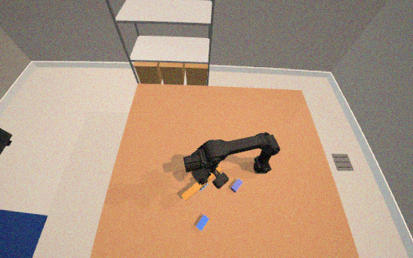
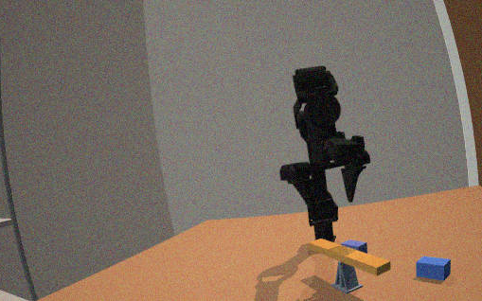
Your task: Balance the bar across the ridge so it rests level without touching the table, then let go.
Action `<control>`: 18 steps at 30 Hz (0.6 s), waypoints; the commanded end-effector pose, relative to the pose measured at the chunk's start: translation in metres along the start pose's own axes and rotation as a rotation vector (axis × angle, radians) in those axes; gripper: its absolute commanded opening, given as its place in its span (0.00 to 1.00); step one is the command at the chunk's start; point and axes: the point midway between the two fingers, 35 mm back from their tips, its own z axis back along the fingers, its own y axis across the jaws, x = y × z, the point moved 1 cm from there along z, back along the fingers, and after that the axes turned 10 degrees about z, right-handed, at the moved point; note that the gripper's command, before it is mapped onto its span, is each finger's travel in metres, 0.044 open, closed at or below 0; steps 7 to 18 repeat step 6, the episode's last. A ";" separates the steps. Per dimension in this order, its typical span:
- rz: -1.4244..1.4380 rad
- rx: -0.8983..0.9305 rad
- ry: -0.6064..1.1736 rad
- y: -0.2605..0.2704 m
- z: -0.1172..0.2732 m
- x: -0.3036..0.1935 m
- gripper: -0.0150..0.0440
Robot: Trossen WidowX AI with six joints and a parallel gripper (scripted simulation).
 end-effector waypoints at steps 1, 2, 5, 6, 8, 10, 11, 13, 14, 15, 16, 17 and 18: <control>0.000 0.002 0.001 0.000 0.000 0.000 1.00; 0.000 0.002 0.001 0.000 0.000 0.000 1.00; 0.000 0.002 0.001 0.000 0.000 0.000 1.00; 0.000 0.002 0.001 0.000 0.000 0.000 1.00; 0.000 0.002 0.001 0.000 0.000 0.000 1.00; 0.000 0.002 0.001 0.000 0.000 0.000 1.00; 0.000 0.002 0.001 0.000 0.000 0.000 1.00; 0.000 0.002 0.001 0.000 0.000 0.000 1.00; 0.000 0.002 0.001 0.000 0.000 0.000 1.00; 0.000 0.002 0.001 0.000 0.000 0.000 1.00; 0.000 0.002 0.001 0.000 0.000 0.000 1.00; 0.000 0.002 0.001 0.000 0.000 0.000 1.00; 0.000 0.002 0.001 0.000 0.000 0.000 1.00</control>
